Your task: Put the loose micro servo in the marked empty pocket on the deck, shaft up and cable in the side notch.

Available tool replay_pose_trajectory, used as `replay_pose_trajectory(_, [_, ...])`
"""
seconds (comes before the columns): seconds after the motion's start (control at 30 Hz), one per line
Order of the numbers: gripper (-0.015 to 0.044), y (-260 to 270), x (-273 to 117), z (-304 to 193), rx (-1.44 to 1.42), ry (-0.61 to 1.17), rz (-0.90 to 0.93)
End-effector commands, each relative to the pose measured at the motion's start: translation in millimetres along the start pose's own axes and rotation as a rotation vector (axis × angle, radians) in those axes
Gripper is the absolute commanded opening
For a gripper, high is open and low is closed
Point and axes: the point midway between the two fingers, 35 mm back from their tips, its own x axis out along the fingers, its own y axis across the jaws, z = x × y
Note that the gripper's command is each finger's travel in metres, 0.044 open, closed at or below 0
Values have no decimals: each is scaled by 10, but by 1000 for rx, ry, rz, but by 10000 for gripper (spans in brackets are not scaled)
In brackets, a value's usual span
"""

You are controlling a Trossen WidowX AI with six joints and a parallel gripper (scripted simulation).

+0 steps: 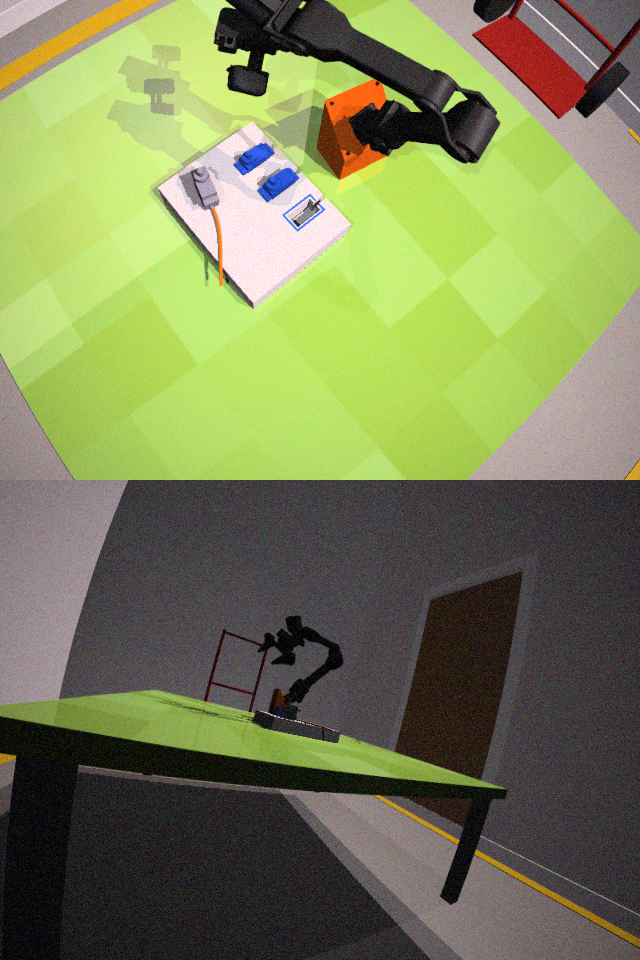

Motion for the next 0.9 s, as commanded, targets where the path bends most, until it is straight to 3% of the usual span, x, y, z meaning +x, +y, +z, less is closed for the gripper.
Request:
replay_pose_trajectory(0.0, [440,167,55,54,75,34,53])
replay_pose_trajectory(0.87, [440,1482,308,202,662,444,241])
